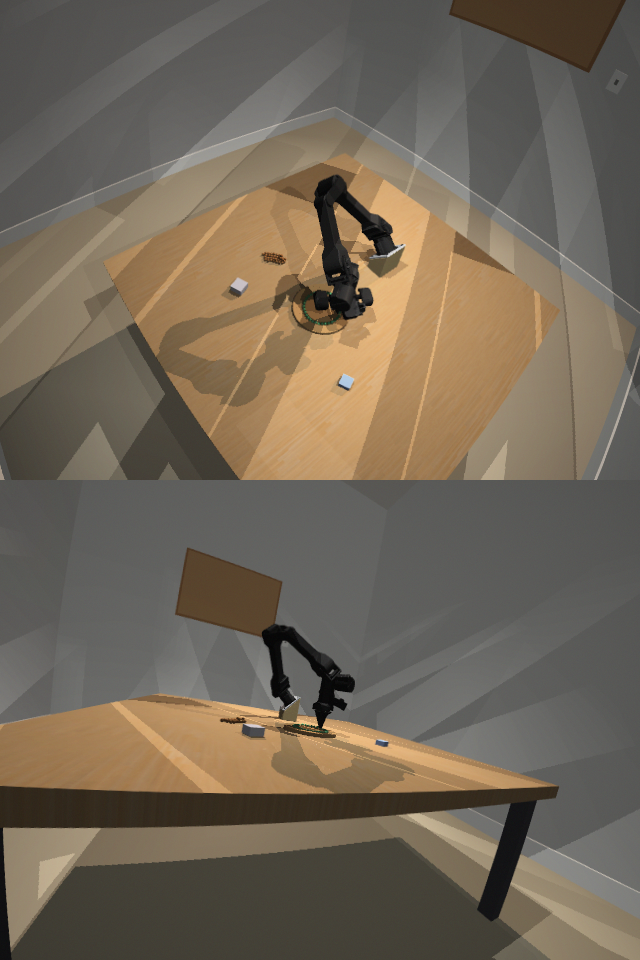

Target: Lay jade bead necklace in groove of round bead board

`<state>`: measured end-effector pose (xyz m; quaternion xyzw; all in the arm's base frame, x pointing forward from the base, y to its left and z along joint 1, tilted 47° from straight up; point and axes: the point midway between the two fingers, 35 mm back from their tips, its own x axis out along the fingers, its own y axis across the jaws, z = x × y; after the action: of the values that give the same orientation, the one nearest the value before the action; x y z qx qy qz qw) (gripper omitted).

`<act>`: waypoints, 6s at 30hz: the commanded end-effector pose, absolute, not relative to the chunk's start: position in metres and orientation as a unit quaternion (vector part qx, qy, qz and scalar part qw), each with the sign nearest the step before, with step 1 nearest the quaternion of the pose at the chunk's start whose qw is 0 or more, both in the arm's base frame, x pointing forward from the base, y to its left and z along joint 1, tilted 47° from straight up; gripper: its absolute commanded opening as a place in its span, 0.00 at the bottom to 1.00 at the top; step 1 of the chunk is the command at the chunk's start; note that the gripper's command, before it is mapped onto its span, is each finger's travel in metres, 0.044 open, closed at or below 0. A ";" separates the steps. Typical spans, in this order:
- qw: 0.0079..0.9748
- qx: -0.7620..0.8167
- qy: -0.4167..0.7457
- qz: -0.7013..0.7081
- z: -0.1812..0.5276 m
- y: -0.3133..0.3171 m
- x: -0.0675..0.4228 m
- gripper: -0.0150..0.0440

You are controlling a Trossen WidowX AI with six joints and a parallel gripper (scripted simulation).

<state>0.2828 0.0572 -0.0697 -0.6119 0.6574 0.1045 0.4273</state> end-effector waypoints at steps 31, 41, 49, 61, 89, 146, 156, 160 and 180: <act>0.423 -0.615 0.657 0.105 -0.065 0.061 0.281 0.25; 0.423 -0.615 0.657 0.105 -0.067 0.063 0.278 0.25; 0.423 -0.615 0.657 0.105 -0.073 0.057 0.279 0.25; 0.427 -0.613 0.656 0.103 -0.071 0.059 0.280 0.65; 0.419 -0.618 0.656 0.109 -0.066 0.064 0.278 0.96; 0.306 -0.681 0.626 0.225 -0.063 0.050 0.280 0.25; 0.306 -0.681 0.626 0.225 -0.063 0.050 0.280 0.25; 0.306 -0.681 0.626 0.225 -0.063 0.050 0.280 0.25; 0.306 -0.681 0.626 0.225 -0.063 0.050 0.280 0.25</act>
<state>0.2798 0.0502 -0.0631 -0.6808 0.6265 0.2249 0.3056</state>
